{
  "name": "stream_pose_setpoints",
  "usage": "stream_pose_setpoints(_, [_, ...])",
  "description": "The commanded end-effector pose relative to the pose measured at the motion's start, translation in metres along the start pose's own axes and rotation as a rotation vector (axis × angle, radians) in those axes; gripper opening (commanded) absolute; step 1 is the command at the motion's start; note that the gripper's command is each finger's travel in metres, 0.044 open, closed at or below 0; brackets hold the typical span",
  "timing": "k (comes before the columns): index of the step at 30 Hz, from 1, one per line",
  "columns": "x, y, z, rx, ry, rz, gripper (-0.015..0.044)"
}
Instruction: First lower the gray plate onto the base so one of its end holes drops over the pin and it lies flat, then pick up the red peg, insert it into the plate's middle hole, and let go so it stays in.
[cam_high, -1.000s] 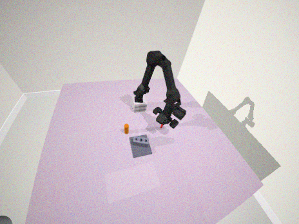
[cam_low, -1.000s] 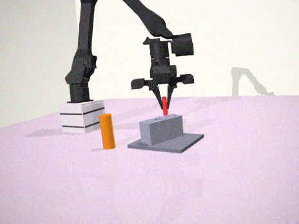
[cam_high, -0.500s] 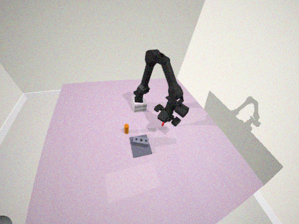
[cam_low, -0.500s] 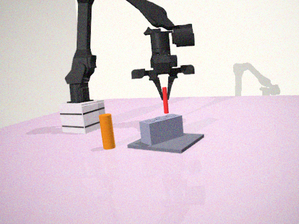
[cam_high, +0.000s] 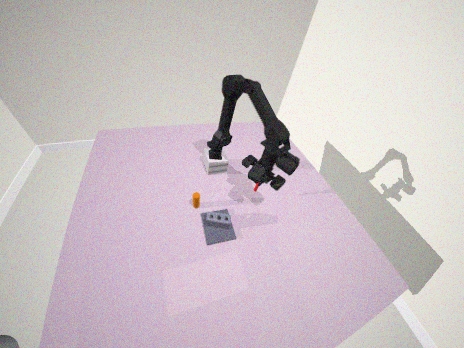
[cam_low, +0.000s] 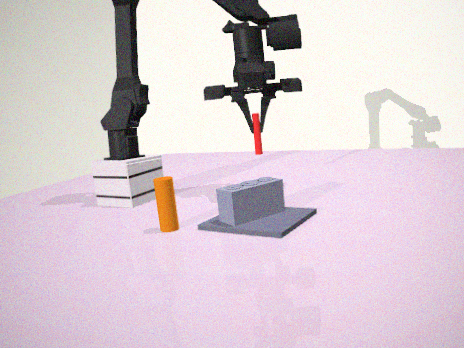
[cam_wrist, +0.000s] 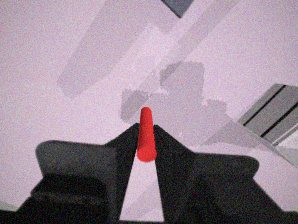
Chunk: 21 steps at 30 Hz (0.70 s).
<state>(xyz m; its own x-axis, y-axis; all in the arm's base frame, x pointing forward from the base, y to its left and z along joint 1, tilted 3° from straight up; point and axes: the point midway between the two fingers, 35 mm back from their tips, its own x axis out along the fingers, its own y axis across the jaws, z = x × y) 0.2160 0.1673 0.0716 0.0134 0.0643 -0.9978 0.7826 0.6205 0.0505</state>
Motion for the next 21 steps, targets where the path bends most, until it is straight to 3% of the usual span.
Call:
stream_pose_setpoints(1, [0.002,-0.001,0.002,-0.001,-0.001,-0.007,0.0])
stream_pose_setpoints(21, [-0.001,0.008,0.055,-0.007,-0.011,-0.008,0.0])
